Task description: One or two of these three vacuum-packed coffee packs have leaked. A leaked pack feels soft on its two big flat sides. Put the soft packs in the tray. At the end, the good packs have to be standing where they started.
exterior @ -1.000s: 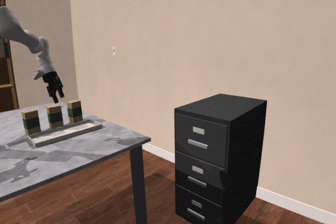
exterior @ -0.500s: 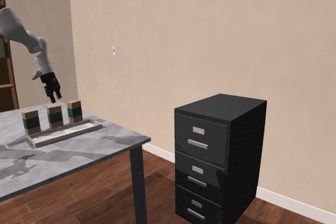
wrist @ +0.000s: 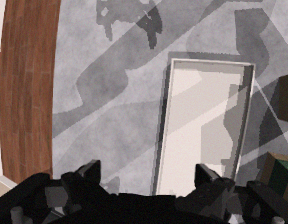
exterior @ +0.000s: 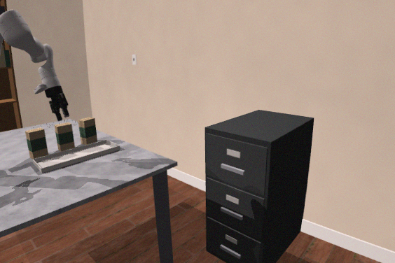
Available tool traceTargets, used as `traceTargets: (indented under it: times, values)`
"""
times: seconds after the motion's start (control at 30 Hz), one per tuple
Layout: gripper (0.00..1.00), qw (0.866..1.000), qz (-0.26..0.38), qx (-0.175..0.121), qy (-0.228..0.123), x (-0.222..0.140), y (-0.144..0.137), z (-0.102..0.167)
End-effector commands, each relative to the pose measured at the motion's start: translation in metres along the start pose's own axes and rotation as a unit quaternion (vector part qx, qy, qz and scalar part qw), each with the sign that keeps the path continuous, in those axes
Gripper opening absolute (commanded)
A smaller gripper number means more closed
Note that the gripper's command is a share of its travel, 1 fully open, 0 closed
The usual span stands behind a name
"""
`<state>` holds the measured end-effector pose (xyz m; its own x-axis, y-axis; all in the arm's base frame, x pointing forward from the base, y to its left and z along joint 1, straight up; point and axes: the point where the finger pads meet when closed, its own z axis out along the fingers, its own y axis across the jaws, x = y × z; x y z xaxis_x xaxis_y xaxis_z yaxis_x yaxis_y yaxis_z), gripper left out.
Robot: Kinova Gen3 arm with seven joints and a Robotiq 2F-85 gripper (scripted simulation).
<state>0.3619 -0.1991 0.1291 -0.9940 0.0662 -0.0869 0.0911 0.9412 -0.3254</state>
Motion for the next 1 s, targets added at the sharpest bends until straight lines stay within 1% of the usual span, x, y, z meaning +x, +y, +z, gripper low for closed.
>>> traceTargets:
  times: [0.0,0.13,0.17,0.37,0.4,0.7,0.73,0.93,0.97]
  values:
    - [1.00,1.000,-0.005,-0.001,-0.002,-0.001,0.005,-0.001]
    - [1.00,1.000,-0.005,-0.001,-0.002,-0.001,0.005,-0.001]
    - [1.00,1.000,-0.005,-0.015,-0.002,0.000,0.020,-0.004]
    - [1.00,1.000,-0.005,-0.015,-0.002,0.000,0.020,-0.004]
    - [1.00,1.000,-0.006,-0.028,-0.002,0.003,0.035,-0.007]
    - [1.00,1.000,-0.006,-0.028,-0.002,0.003,0.035,-0.007]
    - [1.00,0.999,-0.007,-0.040,-0.001,0.005,0.050,-0.010]
    - [1.00,0.999,-0.007,-0.040,-0.001,0.005,0.050,-0.010]
    - [1.00,0.999,-0.007,-0.052,0.000,0.008,0.063,-0.014]
